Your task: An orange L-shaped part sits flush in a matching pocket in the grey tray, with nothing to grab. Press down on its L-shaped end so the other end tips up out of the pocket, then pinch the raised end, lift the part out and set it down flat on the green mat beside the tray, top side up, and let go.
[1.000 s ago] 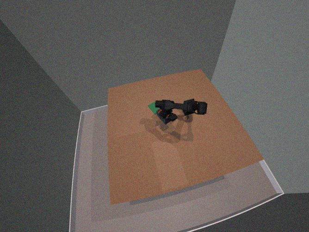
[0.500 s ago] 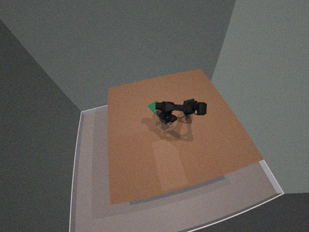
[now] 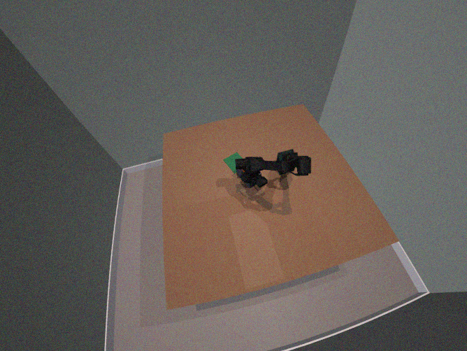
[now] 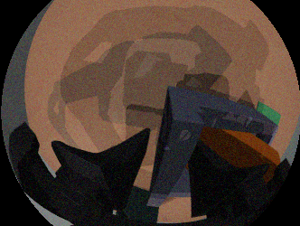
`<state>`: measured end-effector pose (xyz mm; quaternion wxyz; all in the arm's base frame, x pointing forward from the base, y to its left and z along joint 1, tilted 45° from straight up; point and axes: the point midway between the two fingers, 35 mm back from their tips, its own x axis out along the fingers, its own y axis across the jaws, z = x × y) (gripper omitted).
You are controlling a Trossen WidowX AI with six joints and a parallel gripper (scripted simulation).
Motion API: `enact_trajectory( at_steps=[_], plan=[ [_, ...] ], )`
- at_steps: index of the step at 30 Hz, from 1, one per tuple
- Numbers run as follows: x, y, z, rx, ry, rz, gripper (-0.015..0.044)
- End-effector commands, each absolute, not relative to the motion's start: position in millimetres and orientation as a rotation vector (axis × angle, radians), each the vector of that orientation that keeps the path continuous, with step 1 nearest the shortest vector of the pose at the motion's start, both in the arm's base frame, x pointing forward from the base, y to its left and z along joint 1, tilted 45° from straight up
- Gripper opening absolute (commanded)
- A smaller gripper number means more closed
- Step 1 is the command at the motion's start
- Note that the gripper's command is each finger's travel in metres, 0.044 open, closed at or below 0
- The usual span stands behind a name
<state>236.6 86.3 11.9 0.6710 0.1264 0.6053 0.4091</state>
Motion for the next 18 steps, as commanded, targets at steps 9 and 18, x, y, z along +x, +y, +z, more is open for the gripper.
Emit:
enact_trajectory(
  at_steps=[9, 18],
  plan=[
    [236, 87, 11, 0.29, 1.364, 0.919, 0.018],
    [233, 85, 26, 0.287, 1.367, 0.915, 0.018]
  ],
)
